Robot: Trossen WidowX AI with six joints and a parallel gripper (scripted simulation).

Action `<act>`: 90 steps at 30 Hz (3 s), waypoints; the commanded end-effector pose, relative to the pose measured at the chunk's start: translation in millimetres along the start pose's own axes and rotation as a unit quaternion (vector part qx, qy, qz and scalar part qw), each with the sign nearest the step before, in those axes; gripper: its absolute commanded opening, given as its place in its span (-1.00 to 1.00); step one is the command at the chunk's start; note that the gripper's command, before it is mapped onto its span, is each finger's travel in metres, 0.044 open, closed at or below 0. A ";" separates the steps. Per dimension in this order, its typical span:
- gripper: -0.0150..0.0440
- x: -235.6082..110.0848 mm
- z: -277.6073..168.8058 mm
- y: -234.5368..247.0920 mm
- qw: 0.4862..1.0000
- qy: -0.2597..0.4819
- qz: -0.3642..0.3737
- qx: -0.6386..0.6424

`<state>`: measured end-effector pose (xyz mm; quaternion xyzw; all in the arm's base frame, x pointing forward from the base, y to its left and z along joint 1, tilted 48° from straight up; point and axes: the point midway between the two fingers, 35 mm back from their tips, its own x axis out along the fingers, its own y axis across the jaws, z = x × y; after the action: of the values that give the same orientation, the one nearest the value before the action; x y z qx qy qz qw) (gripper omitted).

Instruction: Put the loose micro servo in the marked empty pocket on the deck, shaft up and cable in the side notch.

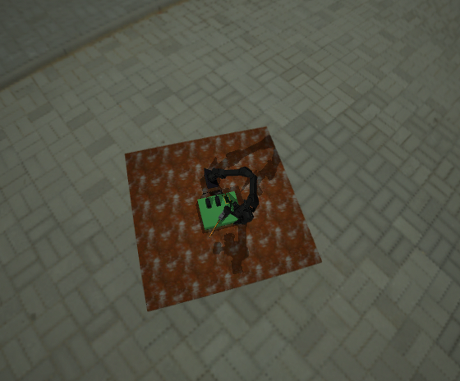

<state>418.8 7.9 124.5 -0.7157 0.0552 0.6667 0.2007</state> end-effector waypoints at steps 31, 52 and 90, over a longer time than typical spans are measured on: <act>1.00 45.1 59.8 53.3 0.922 -0.249 -0.210 0.208; 1.00 74.9 74.3 35.0 0.922 -0.249 -0.211 0.208; -0.49 50.3 69.2 48.0 0.922 -0.249 -0.210 0.208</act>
<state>342.9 1.9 59.7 -0.4590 -0.0096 0.7415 0.4893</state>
